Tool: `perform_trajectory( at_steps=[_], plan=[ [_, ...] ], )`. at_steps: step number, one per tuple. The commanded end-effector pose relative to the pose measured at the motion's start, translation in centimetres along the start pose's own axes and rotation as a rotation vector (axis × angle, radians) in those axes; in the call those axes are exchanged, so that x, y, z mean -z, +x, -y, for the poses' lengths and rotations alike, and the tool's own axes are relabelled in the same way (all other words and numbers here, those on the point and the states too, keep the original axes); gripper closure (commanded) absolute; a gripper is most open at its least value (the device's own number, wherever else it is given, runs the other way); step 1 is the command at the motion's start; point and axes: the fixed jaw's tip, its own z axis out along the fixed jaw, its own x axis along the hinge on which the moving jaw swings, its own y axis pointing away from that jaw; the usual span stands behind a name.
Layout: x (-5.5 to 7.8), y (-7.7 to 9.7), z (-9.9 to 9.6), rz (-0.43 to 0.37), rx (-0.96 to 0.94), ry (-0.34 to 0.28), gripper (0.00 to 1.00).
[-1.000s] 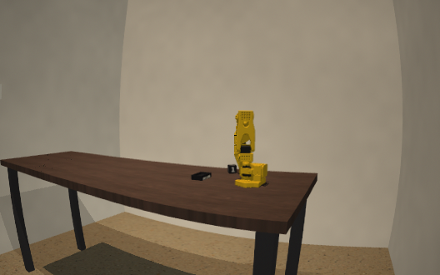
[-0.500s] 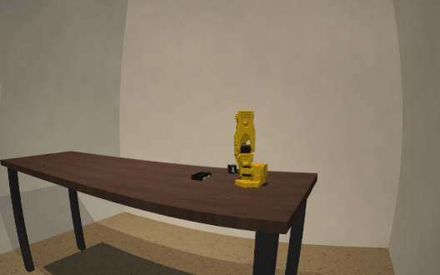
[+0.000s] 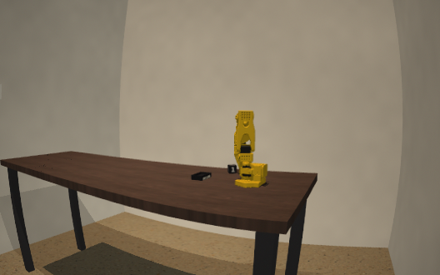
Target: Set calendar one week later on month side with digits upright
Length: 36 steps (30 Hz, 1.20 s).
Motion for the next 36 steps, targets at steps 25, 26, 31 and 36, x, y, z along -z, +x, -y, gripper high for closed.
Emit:
perform_trajectory(
  at_steps=[25,26,31,36],
  plan=[
    [0.1,-0.2,0.2,0.015,-0.019,-0.001,0.64],
    [0.1,-0.2,0.2,0.015,-0.019,-0.001,0.64],
    [0.4,-0.3,0.2,0.015,-0.019,-0.001,0.64],
    [1.6,-0.4,0.2,0.015,-0.019,-0.001,0.64]
  ],
)
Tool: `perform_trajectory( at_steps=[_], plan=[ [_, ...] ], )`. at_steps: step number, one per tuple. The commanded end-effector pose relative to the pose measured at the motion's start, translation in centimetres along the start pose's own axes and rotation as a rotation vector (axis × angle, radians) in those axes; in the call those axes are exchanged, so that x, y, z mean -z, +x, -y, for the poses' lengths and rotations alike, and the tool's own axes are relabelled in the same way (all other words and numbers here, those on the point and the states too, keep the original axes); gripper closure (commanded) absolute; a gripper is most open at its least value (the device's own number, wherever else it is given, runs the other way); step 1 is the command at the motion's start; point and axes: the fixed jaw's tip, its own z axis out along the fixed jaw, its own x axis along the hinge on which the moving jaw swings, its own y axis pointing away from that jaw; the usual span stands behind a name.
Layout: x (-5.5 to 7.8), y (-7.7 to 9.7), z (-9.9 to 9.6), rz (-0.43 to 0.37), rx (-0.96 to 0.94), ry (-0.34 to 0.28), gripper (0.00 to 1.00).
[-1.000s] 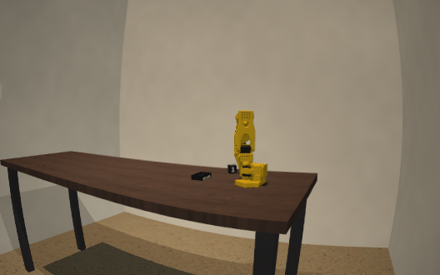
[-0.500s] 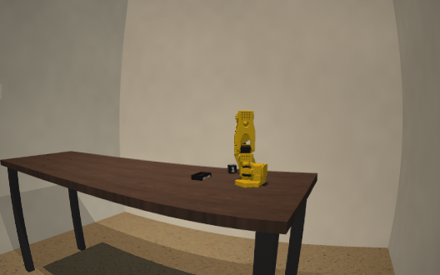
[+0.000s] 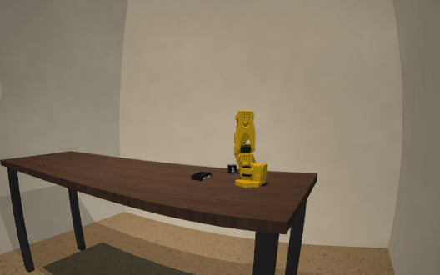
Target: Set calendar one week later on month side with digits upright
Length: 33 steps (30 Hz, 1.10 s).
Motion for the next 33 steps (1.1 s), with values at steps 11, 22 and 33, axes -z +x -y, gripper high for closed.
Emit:
perform_trajectory(
  at_steps=[11,22,33],
  plan=[
    [4.7,-0.7,0.2,0.048,-0.019,-0.001,0.64],
    [5.9,-0.4,0.2,0.048,-0.019,-0.001,0.64],
    [5.9,-0.4,0.2,0.048,-0.019,-0.001,0.64]
  ],
)
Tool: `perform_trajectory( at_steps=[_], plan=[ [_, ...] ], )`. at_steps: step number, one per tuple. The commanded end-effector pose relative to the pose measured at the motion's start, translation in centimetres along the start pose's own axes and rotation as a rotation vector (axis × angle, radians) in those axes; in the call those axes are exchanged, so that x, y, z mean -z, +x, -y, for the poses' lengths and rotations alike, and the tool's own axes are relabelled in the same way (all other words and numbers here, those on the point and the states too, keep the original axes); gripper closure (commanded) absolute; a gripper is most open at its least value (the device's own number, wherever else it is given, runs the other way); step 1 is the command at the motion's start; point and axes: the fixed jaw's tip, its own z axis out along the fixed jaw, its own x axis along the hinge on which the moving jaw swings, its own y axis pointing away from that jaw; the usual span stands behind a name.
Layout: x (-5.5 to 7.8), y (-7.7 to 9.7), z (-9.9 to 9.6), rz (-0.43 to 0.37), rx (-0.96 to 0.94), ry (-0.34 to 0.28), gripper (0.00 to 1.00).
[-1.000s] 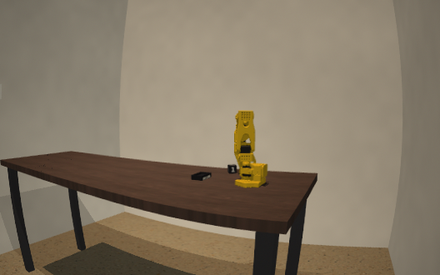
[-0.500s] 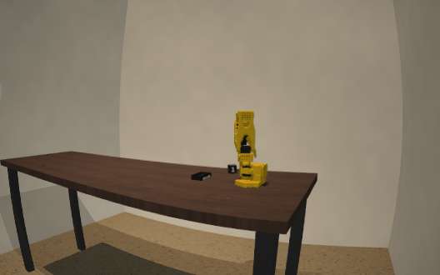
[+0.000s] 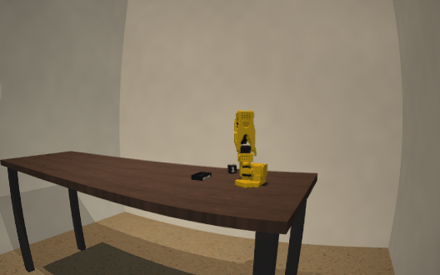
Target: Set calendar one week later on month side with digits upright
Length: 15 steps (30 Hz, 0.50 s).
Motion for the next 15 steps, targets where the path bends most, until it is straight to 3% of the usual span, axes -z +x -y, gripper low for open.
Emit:
perform_trajectory(
  at_steps=[1,10,15],
  plan=[
    [1.13,-0.63,0.16,0.068,-0.019,-0.002,0.64],
    [1.19,-0.64,0.16,0.073,-0.019,-0.002,0.64],
    [2.08,-0.80,0.16,0.129,-0.019,-0.002,0.64]
  ],
)
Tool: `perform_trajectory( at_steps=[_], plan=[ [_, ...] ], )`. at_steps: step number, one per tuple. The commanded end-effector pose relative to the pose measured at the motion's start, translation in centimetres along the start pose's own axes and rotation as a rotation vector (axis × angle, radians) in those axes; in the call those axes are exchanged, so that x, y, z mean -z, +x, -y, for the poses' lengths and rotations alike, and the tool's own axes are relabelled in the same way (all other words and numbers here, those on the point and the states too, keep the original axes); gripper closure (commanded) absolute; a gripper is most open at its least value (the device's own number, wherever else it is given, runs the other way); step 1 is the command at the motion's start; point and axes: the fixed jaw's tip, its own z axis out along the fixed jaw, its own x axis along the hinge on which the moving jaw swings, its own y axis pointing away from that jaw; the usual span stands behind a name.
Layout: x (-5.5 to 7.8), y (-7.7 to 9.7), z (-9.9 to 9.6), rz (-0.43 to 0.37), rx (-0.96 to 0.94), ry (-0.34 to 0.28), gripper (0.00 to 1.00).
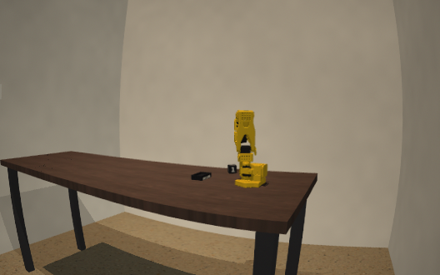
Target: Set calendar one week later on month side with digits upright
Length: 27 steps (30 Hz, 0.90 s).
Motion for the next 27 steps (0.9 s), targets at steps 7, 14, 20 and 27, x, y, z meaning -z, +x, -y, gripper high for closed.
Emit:
perform_trajectory(
  at_steps=[7,14,20,27],
  plan=[
    [4.7,-1.0,0.2,0.292,-0.019,-0.004,0.65],
    [7.0,-0.8,0.2,0.437,-0.019,-0.005,0.65],
    [8.4,-0.5,0.2,0.533,-0.019,-0.006,0.65],
    [8.6,-0.4,0.2,0.542,-0.019,-0.006,0.65]
  ],
)
